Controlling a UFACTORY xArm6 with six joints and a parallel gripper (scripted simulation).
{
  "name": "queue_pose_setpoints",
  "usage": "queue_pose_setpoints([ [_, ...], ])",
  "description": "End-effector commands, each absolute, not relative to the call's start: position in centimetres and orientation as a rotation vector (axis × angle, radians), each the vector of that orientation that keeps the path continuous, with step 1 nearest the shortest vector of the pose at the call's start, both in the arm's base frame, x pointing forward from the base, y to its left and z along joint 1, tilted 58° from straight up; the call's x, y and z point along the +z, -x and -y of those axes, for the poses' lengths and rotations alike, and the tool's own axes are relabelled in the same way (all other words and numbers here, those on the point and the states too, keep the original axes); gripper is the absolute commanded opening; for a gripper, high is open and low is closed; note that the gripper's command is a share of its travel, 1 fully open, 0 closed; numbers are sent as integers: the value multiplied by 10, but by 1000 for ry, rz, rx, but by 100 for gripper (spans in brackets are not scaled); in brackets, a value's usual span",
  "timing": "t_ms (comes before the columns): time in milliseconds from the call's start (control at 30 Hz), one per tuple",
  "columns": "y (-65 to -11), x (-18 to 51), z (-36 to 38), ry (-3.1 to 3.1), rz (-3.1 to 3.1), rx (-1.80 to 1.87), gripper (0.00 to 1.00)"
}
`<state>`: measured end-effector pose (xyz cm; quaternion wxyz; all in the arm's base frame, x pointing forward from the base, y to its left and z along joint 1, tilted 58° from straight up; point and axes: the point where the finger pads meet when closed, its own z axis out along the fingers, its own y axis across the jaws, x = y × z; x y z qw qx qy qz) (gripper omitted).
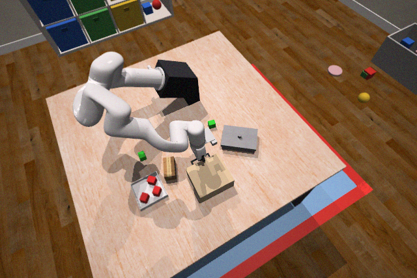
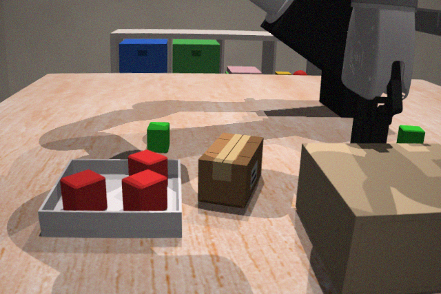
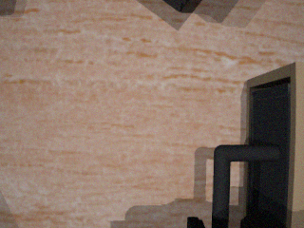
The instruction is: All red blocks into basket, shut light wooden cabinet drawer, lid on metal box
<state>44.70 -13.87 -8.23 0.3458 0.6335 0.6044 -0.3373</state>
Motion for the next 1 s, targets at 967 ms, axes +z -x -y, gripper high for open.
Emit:
queue_pose_setpoints([
  [967, -448, -91, 152, -1643, -1569, -872, 24],
])
